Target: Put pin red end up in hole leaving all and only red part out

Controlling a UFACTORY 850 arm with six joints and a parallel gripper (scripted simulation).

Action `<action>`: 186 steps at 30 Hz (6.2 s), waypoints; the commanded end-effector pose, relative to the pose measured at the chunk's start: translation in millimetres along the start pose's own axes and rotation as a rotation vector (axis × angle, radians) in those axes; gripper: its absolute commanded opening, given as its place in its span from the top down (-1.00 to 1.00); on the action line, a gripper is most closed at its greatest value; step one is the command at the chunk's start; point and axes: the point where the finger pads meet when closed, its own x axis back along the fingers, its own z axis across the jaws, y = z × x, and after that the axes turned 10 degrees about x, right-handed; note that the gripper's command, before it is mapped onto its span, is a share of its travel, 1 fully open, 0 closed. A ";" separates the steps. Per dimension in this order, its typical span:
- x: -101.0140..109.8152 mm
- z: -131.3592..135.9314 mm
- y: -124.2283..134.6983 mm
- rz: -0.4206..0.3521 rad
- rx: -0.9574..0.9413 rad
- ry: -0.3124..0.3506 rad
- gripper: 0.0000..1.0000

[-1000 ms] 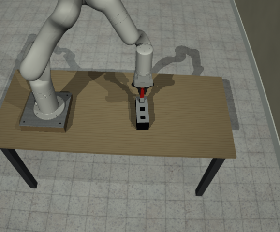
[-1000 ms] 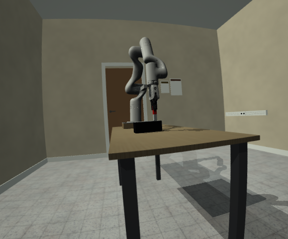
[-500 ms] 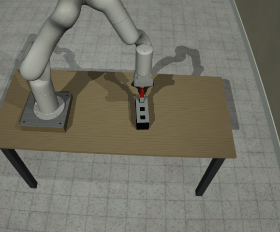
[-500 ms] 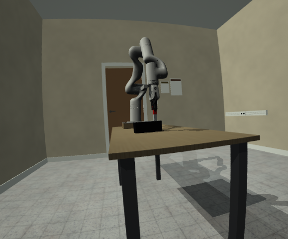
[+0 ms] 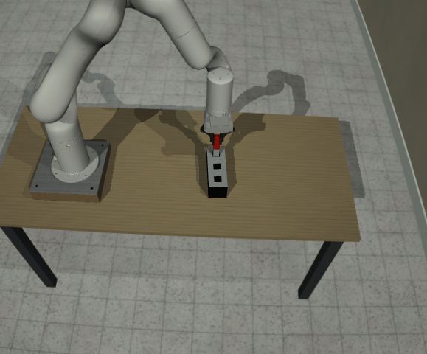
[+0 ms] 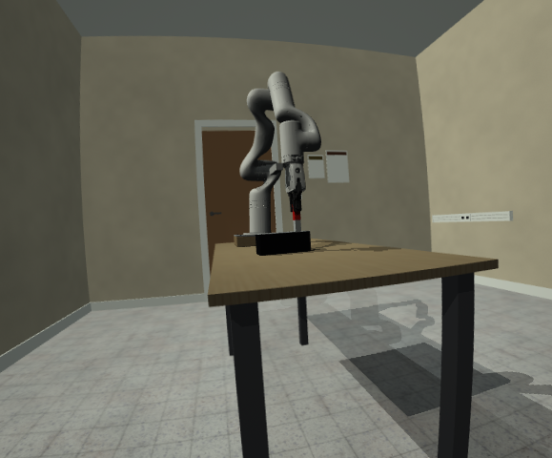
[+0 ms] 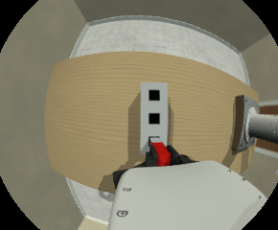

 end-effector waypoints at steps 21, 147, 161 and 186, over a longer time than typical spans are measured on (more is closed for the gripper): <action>0.7 -0.8 -0.6 0.000 0.000 -0.002 1.00; -15.0 -2.2 0.0 0.001 0.000 -0.001 1.00; -19.0 -1.5 0.2 0.001 -0.001 -0.001 1.00; -18.9 -2.0 0.1 0.001 -0.001 -0.001 1.00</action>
